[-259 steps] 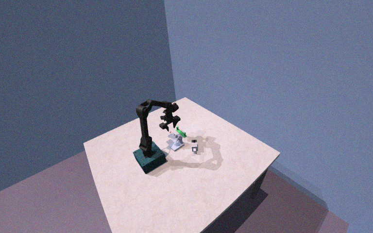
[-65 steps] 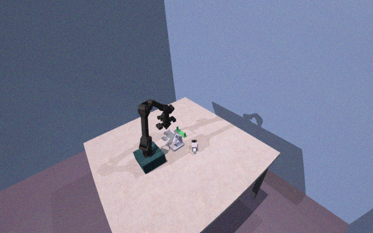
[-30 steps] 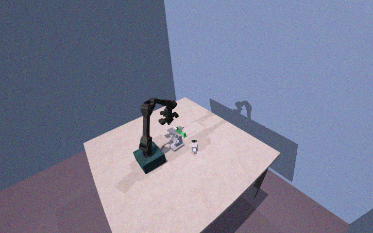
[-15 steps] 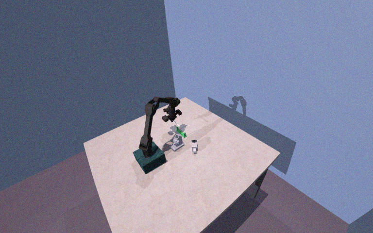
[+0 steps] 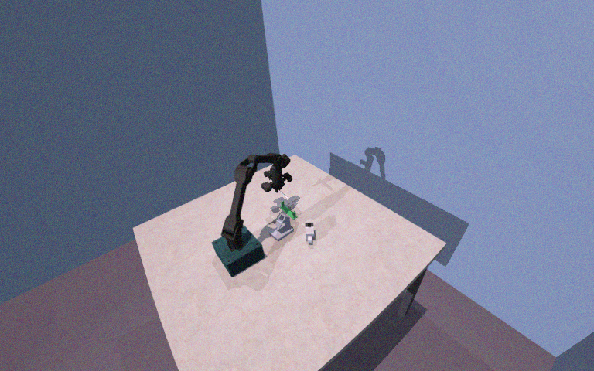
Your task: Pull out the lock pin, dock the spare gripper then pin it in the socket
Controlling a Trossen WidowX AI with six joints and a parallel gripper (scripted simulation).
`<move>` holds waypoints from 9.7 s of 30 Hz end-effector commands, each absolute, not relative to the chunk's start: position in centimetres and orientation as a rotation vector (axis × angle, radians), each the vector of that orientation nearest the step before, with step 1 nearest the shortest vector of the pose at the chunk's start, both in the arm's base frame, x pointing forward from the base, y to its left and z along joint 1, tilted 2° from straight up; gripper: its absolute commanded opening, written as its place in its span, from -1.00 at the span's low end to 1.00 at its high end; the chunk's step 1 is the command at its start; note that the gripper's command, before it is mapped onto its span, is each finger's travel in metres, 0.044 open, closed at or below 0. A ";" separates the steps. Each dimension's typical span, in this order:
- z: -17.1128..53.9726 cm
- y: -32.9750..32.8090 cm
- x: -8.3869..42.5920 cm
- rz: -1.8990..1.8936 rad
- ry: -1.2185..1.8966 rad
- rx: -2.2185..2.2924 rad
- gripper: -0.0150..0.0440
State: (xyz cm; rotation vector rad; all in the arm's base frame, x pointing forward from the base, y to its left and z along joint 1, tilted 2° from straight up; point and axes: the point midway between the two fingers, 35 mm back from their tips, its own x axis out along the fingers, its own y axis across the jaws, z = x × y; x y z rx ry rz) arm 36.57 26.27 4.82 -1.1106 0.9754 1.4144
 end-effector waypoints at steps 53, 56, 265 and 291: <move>-2.1 26.5 36.7 1.385 0.926 -1.109 -0.49; -2.1 26.5 36.7 1.385 0.926 -1.109 -0.49; 0.3 16.6 37.7 1.416 1.004 -1.118 -0.49; -0.4 13.8 38.2 1.415 1.005 -1.120 -0.49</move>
